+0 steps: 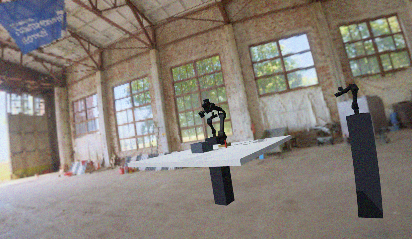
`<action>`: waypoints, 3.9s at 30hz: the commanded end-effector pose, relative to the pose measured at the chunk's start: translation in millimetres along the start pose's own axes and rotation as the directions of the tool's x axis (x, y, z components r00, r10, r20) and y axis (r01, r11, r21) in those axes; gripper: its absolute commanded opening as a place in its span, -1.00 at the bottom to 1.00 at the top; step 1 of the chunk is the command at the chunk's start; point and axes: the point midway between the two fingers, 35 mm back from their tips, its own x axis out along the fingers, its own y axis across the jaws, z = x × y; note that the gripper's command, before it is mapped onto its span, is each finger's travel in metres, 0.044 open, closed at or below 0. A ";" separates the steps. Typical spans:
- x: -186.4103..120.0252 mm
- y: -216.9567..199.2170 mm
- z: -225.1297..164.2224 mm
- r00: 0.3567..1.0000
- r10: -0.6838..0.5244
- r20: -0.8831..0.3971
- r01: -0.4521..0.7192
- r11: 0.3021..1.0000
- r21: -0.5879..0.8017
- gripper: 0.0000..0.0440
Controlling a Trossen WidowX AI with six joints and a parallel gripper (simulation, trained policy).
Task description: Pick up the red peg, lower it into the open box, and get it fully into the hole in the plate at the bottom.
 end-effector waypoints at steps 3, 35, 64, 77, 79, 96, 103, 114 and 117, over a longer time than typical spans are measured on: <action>11.3 -5.6 -41.6 0.989 -0.040 -0.140 0.058 0.990 0.131 1.00; -25.7 -19.8 -258.9 0.534 -0.243 -0.810 0.744 0.589 0.314 1.00; -25.0 -49.7 -379.2 0.377 -0.300 -0.876 0.922 0.211 0.325 0.48; -28.2 -47.9 -378.5 0.341 -0.232 -0.911 0.935 0.183 0.304 -1.00; -26.5 -48.9 -371.3 0.362 -0.248 -0.899 0.926 0.205 0.316 -1.00; -29.7 -60.8 -298.0 0.478 -0.367 -0.798 0.865 0.354 0.355 -1.00; -29.4 -70.0 -262.8 0.512 -0.412 -0.754 0.849 0.374 0.372 -1.00; -23.5 -104.5 -225.9 0.525 -0.483 -0.700 0.850 0.338 0.404 -1.00; -21.8 -114.7 -219.7 0.523 -0.499 -0.690 0.852 0.323 0.412 -1.00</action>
